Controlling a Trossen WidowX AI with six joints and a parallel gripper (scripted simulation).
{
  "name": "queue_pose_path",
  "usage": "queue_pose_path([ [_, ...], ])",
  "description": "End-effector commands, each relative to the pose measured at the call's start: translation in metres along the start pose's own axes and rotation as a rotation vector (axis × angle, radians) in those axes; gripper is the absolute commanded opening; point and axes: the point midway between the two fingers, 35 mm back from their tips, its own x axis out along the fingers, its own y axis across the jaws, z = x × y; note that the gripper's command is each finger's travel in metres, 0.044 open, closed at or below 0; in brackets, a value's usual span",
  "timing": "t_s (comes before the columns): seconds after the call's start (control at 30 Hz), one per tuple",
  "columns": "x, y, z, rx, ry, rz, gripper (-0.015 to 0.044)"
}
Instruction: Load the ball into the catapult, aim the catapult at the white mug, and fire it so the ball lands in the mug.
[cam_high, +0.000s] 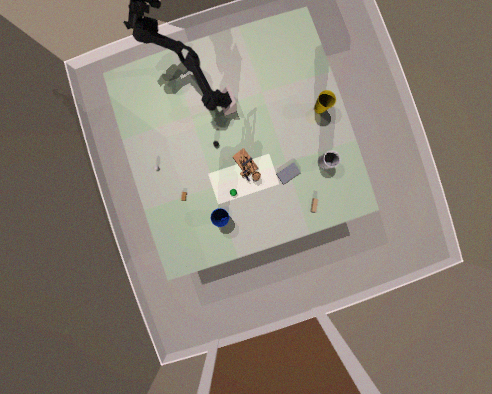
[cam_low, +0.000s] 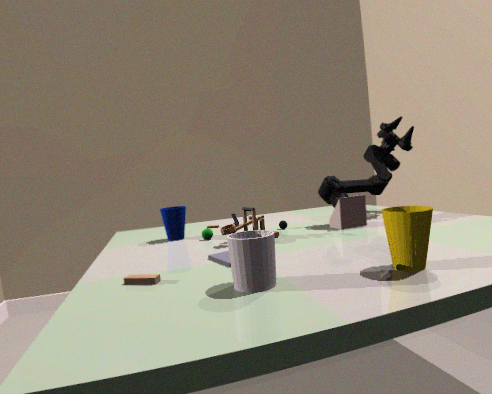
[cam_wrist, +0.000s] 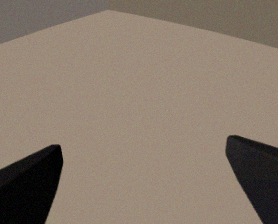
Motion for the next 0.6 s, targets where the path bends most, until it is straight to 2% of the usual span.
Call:
queue_pose_path([
  [0.0,0.0,0.001,0.0,0.003,0.001,0.001,0.0426],
  [0.03,-0.001,0.003,0.001,0.013,0.006,0.002,0.044],
  [0.57,-0.019,0.075,0.021,0.385,0.146,0.069,0.044],
])
